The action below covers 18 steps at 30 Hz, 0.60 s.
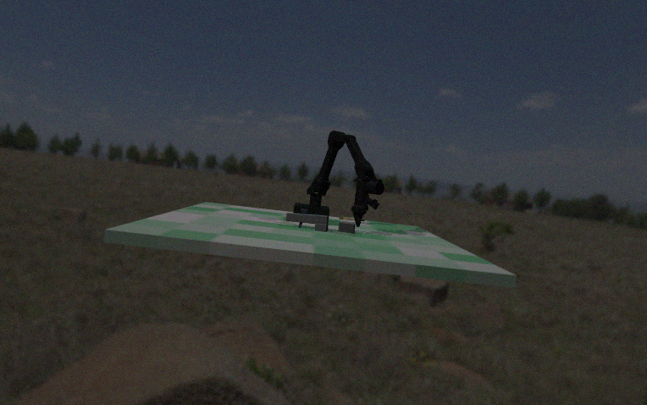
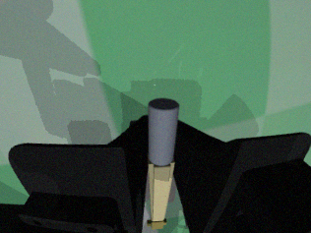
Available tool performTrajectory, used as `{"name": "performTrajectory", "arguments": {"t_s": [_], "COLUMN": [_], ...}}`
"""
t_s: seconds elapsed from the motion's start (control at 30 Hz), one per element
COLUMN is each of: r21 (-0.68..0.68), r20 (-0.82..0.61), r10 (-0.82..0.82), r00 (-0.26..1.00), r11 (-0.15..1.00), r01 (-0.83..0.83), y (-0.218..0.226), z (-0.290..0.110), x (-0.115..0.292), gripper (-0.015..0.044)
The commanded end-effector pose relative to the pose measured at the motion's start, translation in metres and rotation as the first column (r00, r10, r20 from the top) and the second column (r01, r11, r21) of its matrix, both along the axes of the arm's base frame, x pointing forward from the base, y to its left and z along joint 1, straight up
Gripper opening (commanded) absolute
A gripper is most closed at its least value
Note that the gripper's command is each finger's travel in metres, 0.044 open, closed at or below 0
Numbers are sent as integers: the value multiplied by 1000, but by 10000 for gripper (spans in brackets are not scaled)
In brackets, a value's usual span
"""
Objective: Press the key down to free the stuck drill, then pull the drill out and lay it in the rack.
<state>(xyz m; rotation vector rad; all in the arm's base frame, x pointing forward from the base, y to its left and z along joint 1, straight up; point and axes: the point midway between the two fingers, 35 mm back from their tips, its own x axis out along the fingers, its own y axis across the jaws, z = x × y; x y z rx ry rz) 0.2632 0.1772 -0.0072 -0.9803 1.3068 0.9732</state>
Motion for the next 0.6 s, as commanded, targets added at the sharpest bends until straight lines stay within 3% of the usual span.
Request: {"name": "performTrajectory", "arguments": {"t_s": [0.0,0.57], "r21": [0,0], "r20": [-3,-3], "r10": [-4,-4], "r00": [1000,1000], "r11": [1000,1000], "r01": [4,4], "y": [0,0], "z": [-4,-26], "x": [-1,0], "gripper": [0,0]}}
